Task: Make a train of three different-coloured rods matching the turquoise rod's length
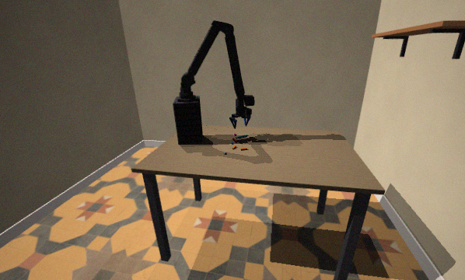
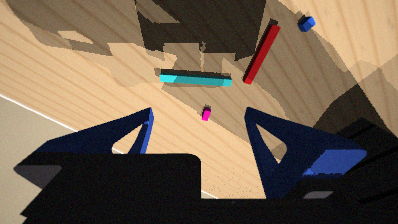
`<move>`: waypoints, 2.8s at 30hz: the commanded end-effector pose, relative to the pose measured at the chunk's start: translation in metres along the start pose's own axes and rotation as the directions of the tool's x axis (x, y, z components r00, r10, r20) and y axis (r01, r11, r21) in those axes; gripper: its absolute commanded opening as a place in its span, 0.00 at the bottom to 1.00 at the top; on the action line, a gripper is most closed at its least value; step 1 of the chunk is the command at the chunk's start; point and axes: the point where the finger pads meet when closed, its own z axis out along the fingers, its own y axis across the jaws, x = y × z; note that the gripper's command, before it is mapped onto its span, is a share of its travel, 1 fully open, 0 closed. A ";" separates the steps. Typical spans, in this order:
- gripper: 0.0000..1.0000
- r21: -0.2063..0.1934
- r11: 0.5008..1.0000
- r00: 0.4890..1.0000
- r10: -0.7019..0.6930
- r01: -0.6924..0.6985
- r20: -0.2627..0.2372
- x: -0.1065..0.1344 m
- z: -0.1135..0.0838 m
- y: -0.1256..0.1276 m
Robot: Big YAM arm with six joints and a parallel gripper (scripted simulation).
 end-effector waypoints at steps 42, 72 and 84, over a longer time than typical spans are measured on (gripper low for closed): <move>1.00 0.022 1.000 1.000 -0.010 0.010 -0.007 0.002 0.005 -0.002; 1.00 0.012 0.949 0.949 -0.316 0.317 -0.007 0.016 0.006 -0.015; 1.00 0.008 0.879 0.879 -0.476 0.476 -0.007 0.019 0.004 -0.021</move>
